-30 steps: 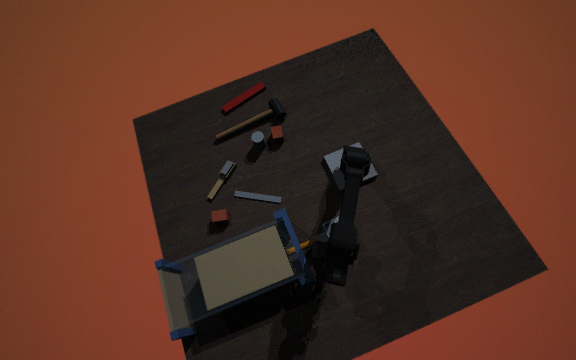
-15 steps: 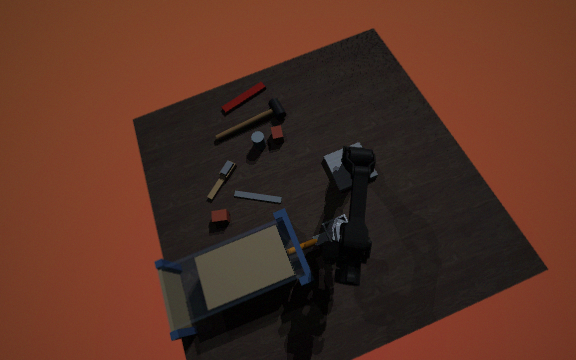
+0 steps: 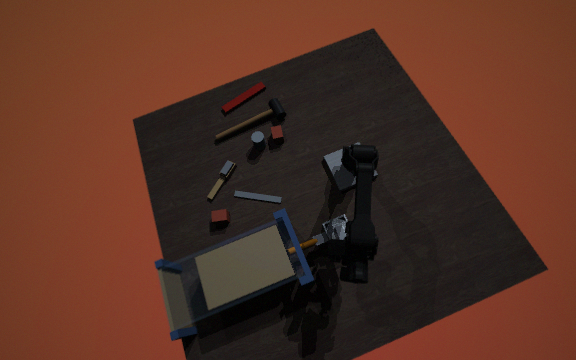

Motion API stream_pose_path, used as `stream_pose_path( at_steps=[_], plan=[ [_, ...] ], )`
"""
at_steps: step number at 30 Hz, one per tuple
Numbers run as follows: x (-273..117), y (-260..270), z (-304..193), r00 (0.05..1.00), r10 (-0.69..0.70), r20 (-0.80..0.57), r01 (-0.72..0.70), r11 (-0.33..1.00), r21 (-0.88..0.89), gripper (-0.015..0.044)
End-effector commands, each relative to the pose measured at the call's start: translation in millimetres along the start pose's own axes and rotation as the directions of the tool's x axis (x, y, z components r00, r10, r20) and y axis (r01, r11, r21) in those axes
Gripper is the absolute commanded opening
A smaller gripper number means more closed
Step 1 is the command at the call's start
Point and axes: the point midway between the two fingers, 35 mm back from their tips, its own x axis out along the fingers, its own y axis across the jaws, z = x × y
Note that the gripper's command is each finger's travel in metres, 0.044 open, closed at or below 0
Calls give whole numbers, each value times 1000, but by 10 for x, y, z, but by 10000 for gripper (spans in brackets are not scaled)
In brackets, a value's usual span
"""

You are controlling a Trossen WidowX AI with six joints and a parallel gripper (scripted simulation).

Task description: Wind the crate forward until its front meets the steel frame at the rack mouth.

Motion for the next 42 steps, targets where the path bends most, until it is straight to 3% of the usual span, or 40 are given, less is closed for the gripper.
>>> stream_pose_path(
  at_steps=[1,42],
  plan=[
    [7,-129,-197,999,-30,-27,29,999,-23,0],
    [-11,-659,-507,999,-34,-30,33,999,-23,0]
  ],
)
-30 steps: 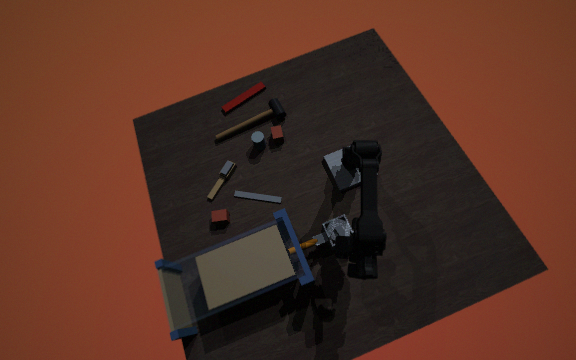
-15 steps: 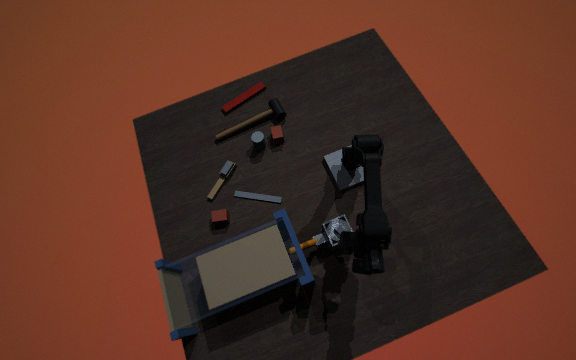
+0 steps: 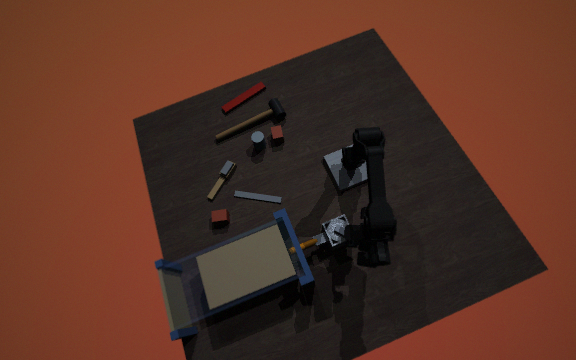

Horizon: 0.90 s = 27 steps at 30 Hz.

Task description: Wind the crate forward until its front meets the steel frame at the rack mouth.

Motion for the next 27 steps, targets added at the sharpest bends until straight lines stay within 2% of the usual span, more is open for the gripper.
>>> stream_pose_path(
  at_steps=[1,27],
  plan=[
    [14,-135,-46,1000,-28,-6,28,1000,-3,0],
    [7,-530,-52,1000,-30,-6,30,1000,-3,0]
  ],
)
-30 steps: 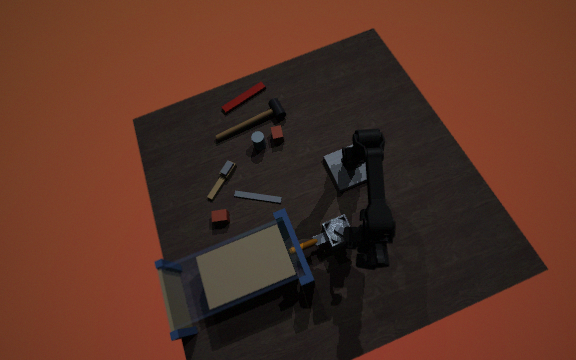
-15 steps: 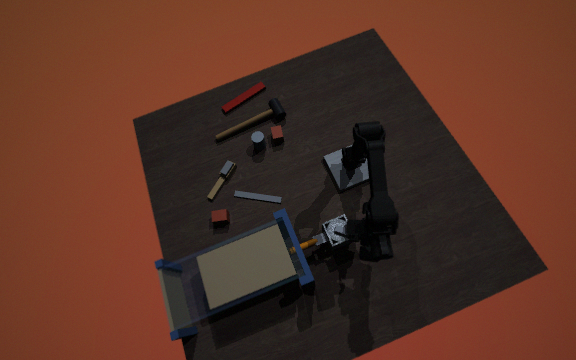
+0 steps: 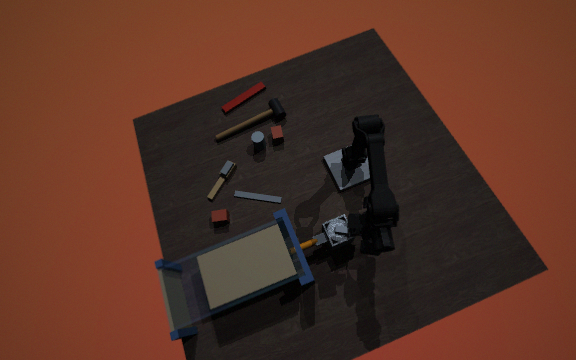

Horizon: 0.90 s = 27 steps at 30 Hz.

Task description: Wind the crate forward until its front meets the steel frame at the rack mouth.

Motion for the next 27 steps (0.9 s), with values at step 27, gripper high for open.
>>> stream_pose_path(
  at_steps=[27],
  plan=[
    [1,-527,166,999,-38,4,38,999,3,0]
  ],
)
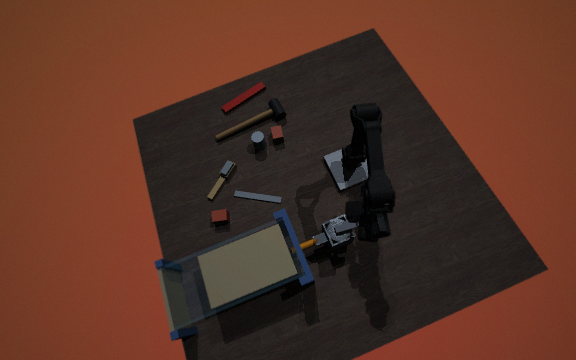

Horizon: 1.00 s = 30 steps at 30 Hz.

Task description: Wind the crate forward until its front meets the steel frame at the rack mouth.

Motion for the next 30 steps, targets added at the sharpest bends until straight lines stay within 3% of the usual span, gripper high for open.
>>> stream_pose_path(
  at_steps=[1,30],
  plan=[
    [10,-132,78,1000,-26,12,26,1000,5,0],
    [-3,-491,536,999,-29,16,29,1000,5,0]
  ],
)
